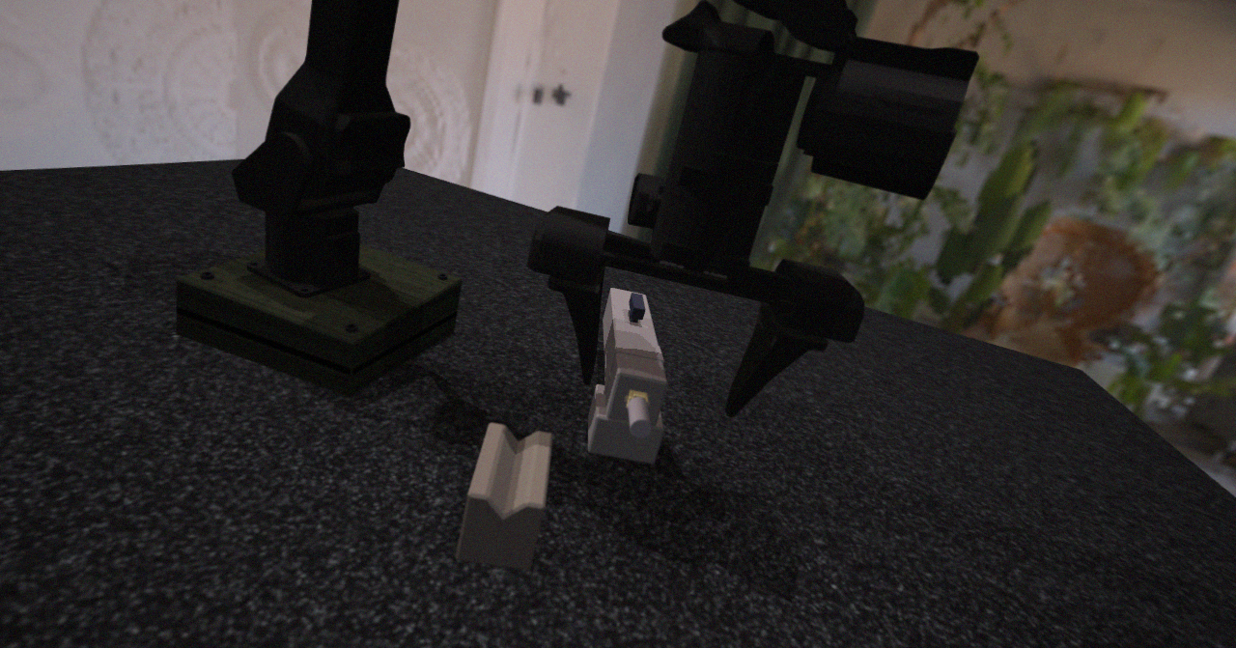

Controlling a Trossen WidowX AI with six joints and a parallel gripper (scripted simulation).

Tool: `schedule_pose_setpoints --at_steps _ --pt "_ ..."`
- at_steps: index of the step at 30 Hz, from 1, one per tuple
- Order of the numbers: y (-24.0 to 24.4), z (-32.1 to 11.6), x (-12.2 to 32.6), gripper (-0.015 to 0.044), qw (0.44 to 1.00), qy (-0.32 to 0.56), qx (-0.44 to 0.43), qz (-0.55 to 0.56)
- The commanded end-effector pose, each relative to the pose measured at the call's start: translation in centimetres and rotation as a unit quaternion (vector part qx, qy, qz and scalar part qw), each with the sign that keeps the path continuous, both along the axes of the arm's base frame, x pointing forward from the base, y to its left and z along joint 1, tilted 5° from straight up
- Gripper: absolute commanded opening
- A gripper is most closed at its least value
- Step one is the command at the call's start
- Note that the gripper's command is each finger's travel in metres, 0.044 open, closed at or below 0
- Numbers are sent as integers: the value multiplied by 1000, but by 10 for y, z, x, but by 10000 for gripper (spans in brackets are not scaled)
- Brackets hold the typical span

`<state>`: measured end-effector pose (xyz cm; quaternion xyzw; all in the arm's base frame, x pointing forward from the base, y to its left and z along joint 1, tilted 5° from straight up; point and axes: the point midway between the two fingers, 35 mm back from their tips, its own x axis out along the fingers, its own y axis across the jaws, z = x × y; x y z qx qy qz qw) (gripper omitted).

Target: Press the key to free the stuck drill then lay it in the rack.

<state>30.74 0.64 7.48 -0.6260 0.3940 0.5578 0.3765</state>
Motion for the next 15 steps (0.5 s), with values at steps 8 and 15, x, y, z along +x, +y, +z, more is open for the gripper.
schedule_pose_setpoints --at_steps 8,15 --pt "-7 -8 -1 440 999 9 -3 41" --pt "-7 -9 -1 440 999 9 -3 41"
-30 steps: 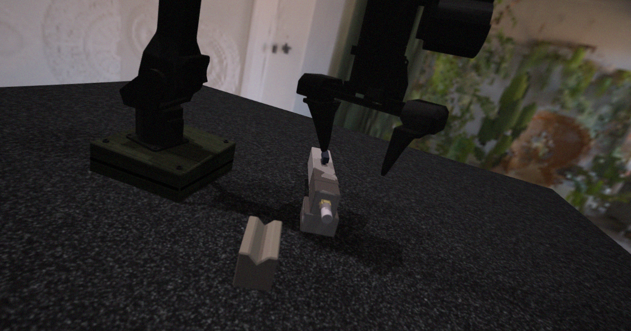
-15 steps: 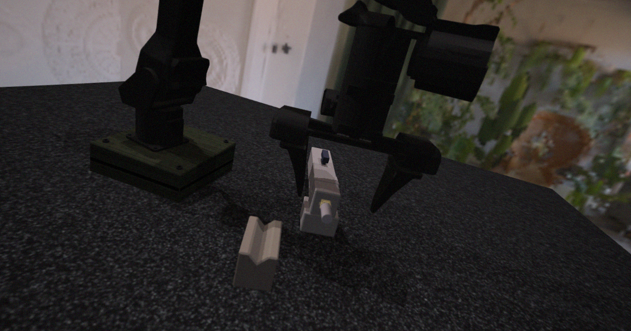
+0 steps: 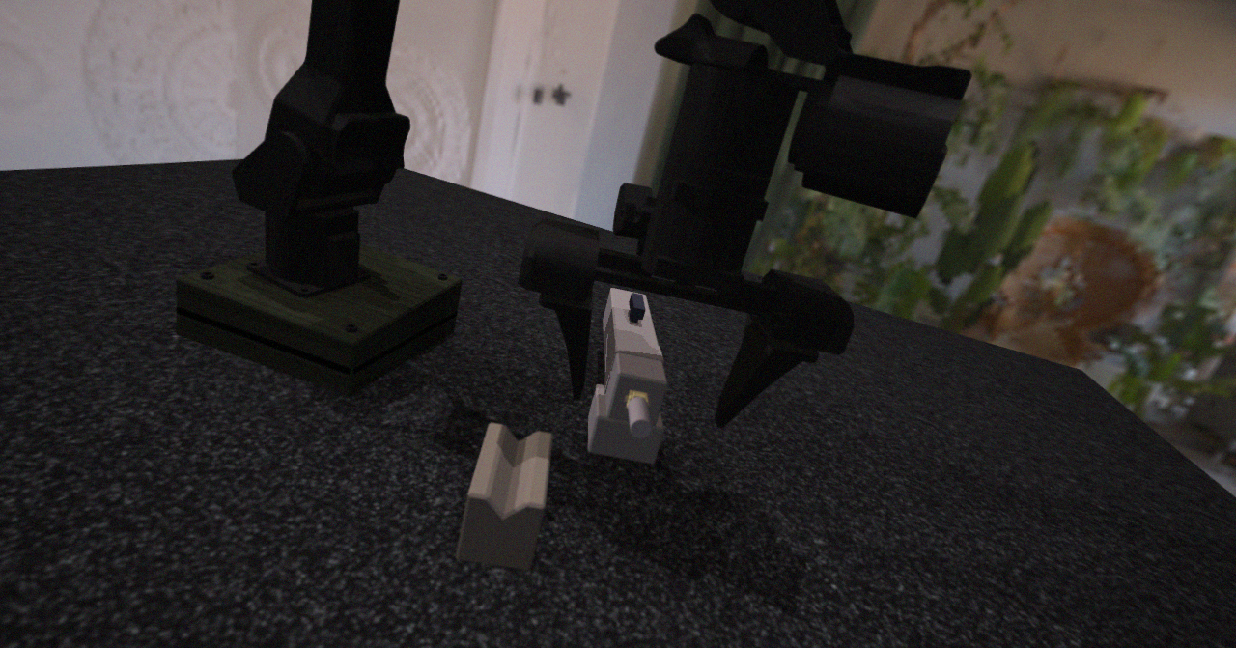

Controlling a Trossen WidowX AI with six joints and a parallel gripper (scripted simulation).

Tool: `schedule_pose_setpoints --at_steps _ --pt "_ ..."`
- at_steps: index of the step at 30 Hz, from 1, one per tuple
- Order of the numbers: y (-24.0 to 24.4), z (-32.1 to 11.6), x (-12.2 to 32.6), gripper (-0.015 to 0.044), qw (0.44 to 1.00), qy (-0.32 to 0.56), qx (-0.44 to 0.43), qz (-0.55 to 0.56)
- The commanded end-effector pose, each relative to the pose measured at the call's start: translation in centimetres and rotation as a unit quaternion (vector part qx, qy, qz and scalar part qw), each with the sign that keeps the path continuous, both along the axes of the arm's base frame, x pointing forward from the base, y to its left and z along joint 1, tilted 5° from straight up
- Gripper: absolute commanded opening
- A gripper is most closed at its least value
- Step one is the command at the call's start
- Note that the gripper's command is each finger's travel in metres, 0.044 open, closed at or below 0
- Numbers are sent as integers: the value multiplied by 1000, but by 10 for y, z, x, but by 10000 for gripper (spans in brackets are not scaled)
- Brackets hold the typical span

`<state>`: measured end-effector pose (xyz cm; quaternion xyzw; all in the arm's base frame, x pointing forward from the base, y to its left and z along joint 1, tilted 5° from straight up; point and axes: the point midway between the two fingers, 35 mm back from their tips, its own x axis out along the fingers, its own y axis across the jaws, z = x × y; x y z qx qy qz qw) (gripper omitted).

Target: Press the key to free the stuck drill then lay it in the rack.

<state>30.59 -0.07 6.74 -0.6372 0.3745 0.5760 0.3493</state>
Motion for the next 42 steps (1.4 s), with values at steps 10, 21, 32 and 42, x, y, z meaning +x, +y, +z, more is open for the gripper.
schedule_pose_setpoints --at_steps 10,21,32,42 --pt "3 -17 0 440 1000 0 0 3" --pt "5 -35 -2 440 1000 1 0 3" --pt "8 -52 -4 440 1000 1 0 3" --pt "8 -49 -3 282 1000 -1 1 5"
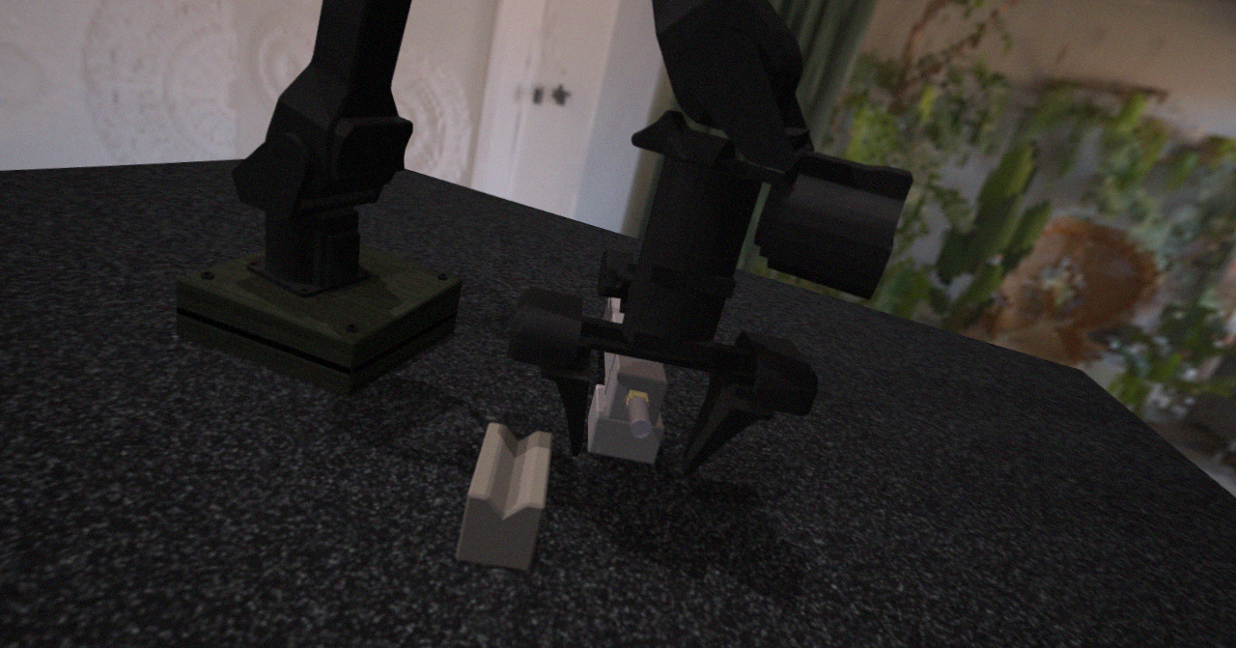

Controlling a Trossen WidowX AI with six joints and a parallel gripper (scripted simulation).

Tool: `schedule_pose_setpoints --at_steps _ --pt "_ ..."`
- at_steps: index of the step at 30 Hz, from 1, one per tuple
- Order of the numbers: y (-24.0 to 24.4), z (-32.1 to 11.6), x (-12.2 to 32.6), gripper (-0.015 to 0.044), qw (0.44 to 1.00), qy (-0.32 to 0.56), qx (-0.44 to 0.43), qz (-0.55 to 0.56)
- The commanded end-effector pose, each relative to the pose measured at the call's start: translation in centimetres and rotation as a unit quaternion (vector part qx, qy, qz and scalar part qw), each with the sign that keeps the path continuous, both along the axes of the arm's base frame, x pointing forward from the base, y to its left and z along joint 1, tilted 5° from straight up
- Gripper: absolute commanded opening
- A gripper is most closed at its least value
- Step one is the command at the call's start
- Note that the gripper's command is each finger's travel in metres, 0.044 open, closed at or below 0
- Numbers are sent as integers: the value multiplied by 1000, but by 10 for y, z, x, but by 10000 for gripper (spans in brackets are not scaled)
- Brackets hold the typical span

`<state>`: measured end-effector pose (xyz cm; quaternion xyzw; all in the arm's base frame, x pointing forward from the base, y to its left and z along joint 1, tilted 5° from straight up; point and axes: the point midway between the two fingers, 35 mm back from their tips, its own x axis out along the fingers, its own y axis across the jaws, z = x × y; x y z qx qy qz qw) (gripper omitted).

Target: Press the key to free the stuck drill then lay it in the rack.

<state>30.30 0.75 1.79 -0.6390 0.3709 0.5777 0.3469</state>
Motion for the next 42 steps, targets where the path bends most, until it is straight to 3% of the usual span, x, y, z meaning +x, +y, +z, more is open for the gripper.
schedule_pose_setpoints --at_steps 1,10,13,42 --pt "0 1 0 256 1000 -1 0 0" --pt "0 1 0 20 1000 -1 0 0" --pt "0 1 0 0 1000 -1 0 0" --pt "-25 4 15 0 1000 0 -1 -2"
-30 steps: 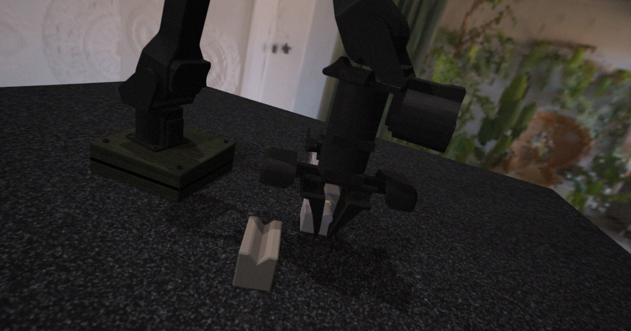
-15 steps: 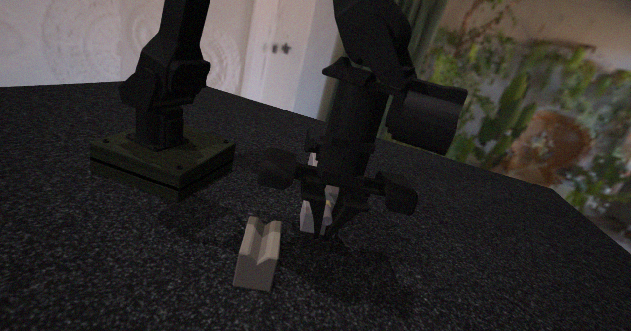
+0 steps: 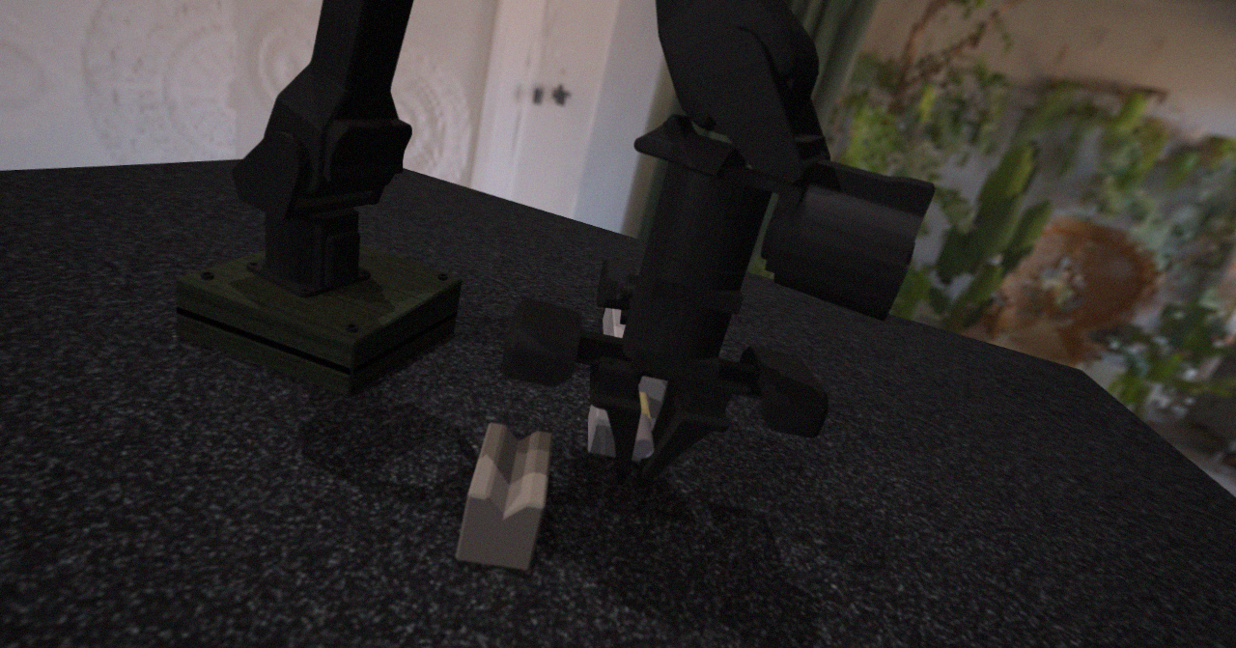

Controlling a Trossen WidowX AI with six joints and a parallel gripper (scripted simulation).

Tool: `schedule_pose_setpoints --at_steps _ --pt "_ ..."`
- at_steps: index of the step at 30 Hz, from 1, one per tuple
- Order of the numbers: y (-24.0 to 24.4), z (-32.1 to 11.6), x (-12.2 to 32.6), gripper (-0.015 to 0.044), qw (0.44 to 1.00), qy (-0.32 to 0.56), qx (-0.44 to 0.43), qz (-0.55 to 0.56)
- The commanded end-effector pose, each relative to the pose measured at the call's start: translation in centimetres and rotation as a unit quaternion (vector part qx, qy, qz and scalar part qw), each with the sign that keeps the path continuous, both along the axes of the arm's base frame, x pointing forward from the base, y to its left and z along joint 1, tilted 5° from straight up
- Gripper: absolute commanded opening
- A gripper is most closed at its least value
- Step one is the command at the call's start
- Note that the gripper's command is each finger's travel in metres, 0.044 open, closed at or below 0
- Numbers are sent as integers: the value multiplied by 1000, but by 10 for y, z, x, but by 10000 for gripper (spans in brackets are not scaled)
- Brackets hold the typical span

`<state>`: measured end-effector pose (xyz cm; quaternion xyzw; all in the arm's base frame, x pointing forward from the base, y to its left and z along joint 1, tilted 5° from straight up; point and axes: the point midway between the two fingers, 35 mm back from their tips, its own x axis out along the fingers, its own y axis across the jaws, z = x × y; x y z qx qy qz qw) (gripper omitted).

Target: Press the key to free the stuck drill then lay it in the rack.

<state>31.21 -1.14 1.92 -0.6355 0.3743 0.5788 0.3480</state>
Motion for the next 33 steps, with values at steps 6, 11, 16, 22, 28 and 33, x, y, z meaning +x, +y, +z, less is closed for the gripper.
schedule_pose_setpoints --at_steps 6,11,16,22,28,33 --pt "-13 4 10 0 1000 -3 -2 1" --pt "-19 5 13 0 1000 -3 -2 1" --pt "-17 3 10 79 1000 0 -1 -1" --pt "-17 3 10 236 1000 0 -1 -1" --pt "-14 2 8 394 1000 -3 -2 1" --pt "-12 1 8 440 1000 -3 -2 1"
